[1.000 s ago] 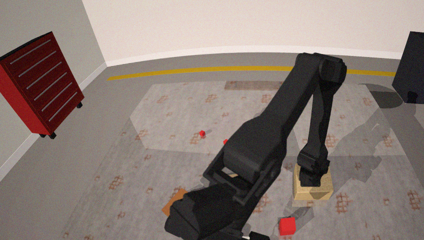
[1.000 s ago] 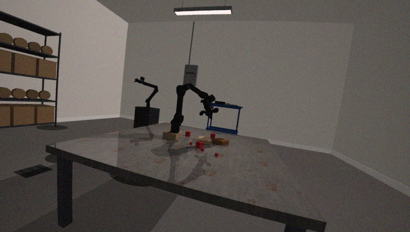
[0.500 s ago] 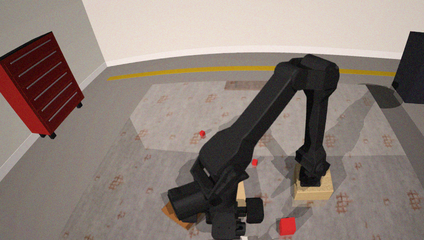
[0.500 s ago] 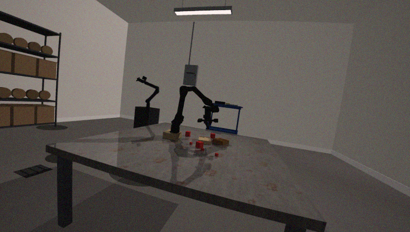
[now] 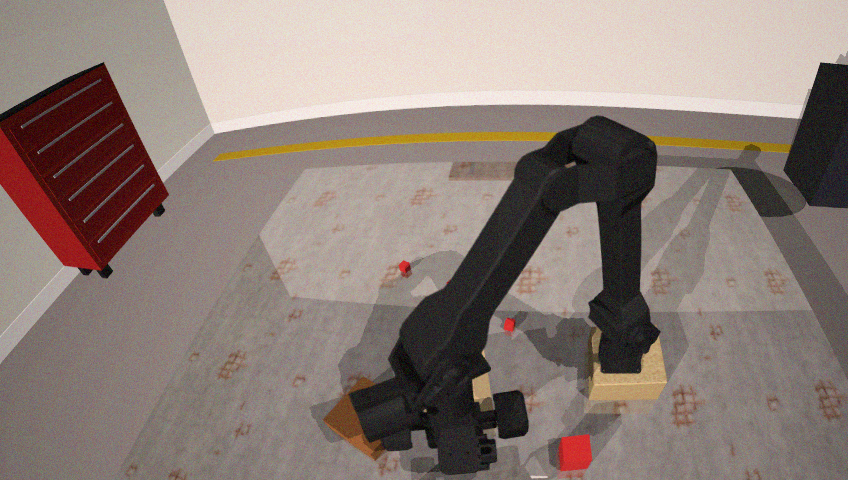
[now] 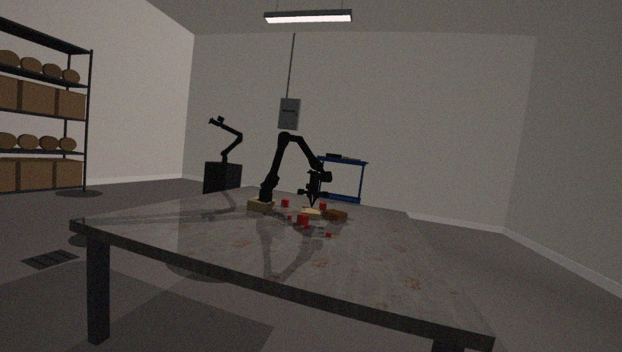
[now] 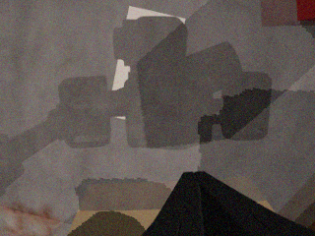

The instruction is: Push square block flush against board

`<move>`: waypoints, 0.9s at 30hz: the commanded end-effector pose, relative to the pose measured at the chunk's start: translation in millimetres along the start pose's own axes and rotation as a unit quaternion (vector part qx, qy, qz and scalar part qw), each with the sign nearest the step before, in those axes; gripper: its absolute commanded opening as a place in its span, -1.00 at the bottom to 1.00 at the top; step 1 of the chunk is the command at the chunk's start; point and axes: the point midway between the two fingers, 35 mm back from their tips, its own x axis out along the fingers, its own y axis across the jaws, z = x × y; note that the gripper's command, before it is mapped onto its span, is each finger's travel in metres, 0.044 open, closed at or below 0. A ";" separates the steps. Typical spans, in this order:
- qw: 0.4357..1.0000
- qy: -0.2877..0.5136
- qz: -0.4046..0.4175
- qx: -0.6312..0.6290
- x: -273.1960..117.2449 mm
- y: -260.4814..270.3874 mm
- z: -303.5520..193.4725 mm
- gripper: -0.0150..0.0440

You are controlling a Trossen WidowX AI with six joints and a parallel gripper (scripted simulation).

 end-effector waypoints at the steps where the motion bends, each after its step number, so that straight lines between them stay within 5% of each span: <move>1: 1.000 0.001 0.010 -0.004 17.4 5.9 -1.3 -0.49; 27: 1.000 0.002 0.010 -0.004 17.4 4.0 -38.3 -0.49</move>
